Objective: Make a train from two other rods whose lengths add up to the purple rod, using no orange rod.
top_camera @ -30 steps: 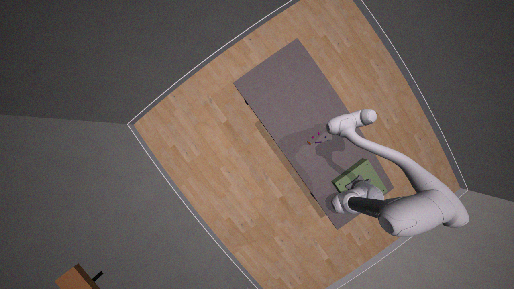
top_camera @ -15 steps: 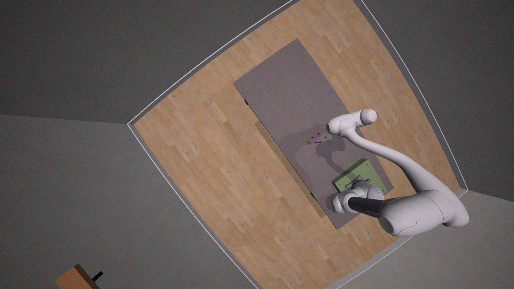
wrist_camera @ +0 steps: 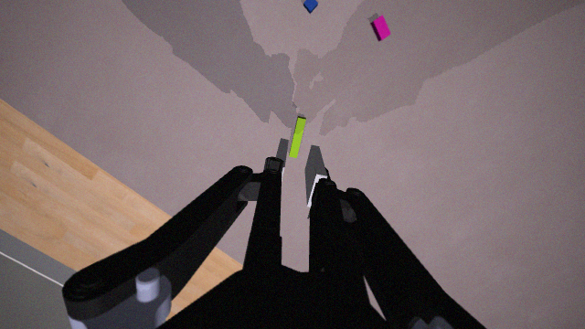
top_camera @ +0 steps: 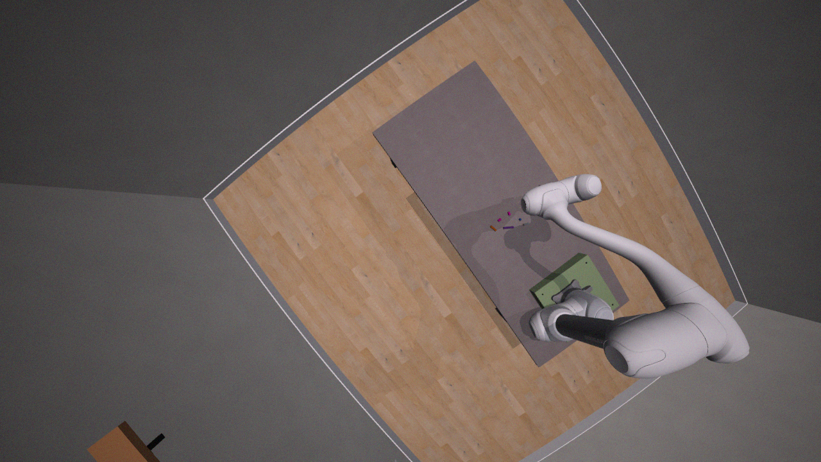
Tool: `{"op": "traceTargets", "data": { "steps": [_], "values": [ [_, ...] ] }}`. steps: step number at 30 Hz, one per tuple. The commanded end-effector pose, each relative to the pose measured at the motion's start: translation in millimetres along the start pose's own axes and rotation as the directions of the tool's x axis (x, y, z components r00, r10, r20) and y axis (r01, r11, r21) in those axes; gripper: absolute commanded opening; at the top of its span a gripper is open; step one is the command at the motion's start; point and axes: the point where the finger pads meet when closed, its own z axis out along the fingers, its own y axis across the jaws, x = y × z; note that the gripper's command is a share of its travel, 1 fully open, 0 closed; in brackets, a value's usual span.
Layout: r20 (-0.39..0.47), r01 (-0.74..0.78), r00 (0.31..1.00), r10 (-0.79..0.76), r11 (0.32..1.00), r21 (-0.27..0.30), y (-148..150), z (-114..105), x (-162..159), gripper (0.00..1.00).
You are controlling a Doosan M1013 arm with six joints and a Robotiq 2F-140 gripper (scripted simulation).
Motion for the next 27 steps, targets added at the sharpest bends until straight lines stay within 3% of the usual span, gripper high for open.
{"op": "traceTargets", "data": {
  "steps": [1, 27],
  "values": [
    [0.0, 0.0, 1.0, 0.0, 1.0, 0.0, 0, 1, 0, 0.15],
    [0.0, 0.0, 1.0, 0.0, 1.0, 0.0, 0, 34, 0, 0.15]
  ]
}}
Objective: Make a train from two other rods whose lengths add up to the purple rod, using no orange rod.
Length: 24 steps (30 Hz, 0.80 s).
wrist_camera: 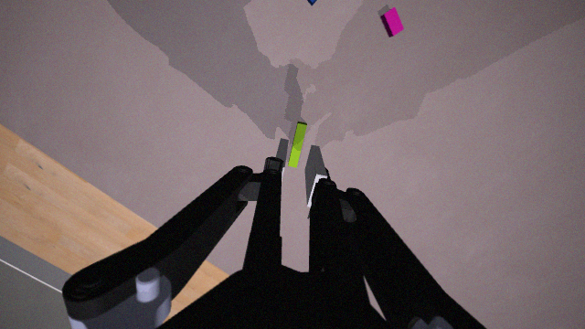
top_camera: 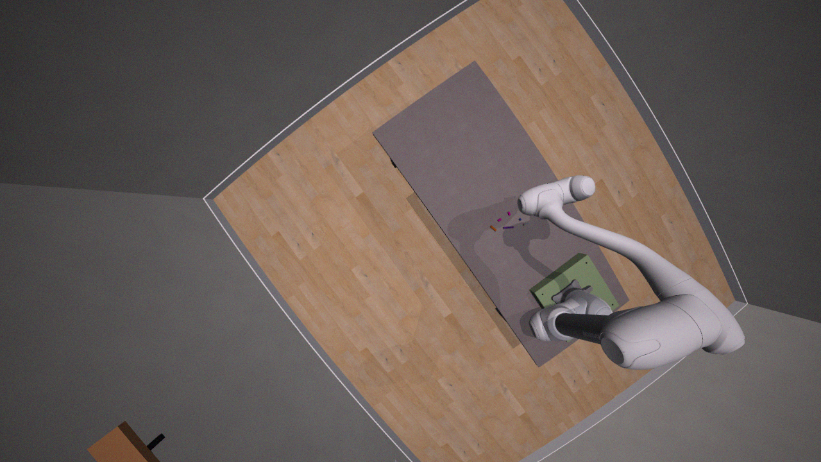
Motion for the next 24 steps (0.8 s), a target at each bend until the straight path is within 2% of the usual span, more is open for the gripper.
{"op": "traceTargets", "data": {
  "steps": [1, 24],
  "values": [
    [0.0, 0.0, 1.0, 0.0, 1.0, 0.0, 0, 6, 0, 0.15],
    [0.0, 0.0, 1.0, 0.0, 1.0, 0.0, 0, 20, 0, 0.15]
  ]
}}
